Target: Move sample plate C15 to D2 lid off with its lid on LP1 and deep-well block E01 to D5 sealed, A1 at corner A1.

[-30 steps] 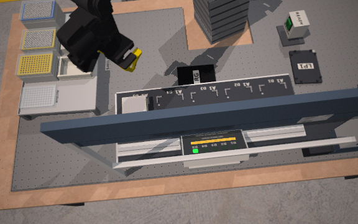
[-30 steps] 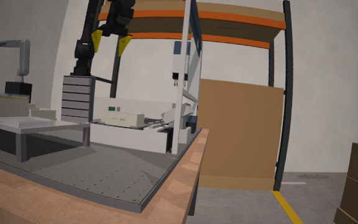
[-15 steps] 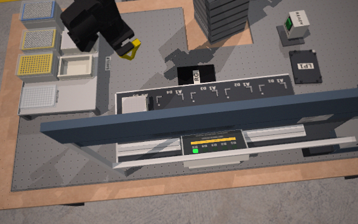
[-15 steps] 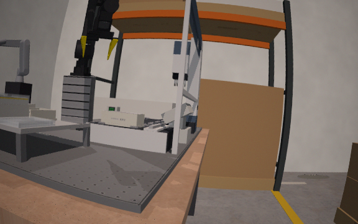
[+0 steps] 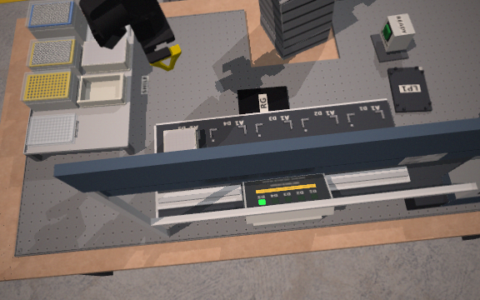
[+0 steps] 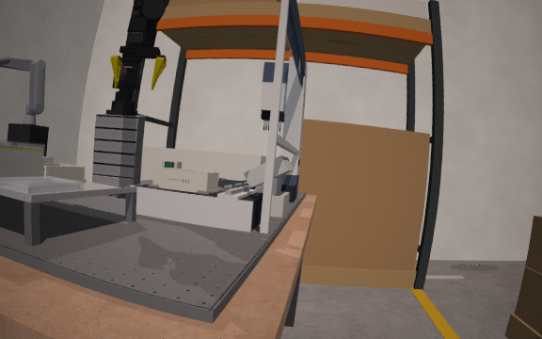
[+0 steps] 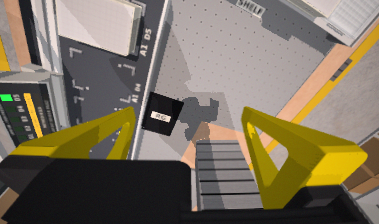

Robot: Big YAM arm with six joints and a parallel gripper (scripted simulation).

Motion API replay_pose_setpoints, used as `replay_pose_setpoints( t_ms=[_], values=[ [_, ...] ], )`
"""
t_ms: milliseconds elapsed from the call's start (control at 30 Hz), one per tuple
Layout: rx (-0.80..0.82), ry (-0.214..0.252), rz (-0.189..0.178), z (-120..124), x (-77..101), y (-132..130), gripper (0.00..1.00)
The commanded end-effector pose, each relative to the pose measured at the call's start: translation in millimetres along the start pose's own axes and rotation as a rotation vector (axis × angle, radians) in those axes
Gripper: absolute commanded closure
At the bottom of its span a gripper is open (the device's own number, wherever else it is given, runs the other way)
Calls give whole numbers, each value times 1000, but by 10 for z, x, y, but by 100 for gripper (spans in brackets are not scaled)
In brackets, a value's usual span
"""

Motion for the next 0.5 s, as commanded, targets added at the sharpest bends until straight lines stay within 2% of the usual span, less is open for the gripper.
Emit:
replay_pose_setpoints(
  t_ms=[0, 467],
  values=[
    [-108, -57, -37, -139, 227, 64, 0],
    [-348, -53, -43, -138, 226, 62, 0]
  ],
)
Point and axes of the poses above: the point where the finger pads meet when closed, its own x axis back along the fingers, its own y axis across the jaws, z = x × y, the point moved 4 cm from there along x, back along the fingers, and after that the axes turned 12 degrees about -x, right-handed, at the moved point
